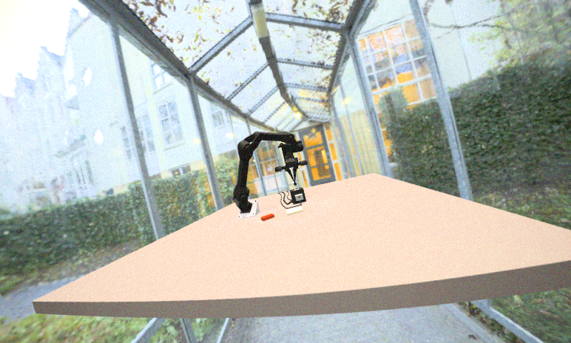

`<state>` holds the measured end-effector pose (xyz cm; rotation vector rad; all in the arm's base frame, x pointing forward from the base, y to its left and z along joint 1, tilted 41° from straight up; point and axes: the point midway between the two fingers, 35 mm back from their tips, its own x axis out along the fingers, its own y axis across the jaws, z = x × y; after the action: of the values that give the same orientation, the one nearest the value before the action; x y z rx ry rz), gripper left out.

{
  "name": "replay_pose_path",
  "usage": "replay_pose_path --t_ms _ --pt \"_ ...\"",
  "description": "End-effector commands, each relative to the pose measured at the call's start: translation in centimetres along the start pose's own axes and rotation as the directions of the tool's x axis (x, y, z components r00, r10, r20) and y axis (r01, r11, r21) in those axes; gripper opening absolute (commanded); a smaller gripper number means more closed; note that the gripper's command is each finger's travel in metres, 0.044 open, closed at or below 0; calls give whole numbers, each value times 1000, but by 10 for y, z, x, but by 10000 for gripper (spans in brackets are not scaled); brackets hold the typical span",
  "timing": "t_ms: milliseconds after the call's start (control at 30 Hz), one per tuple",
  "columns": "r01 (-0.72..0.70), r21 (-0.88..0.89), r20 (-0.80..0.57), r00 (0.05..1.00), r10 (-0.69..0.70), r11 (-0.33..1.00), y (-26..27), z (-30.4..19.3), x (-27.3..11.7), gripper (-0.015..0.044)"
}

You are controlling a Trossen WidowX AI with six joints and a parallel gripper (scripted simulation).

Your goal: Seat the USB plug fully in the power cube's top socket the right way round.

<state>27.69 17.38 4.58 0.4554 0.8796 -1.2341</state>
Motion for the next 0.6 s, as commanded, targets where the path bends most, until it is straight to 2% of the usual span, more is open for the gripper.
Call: replay_pose_path --t_ms 0,567 --pt "0 -5 -6 1000 0 1000 0 -1 1 0" --pt "0 -4 -20 1000 0 1000 0 -2 3 0"
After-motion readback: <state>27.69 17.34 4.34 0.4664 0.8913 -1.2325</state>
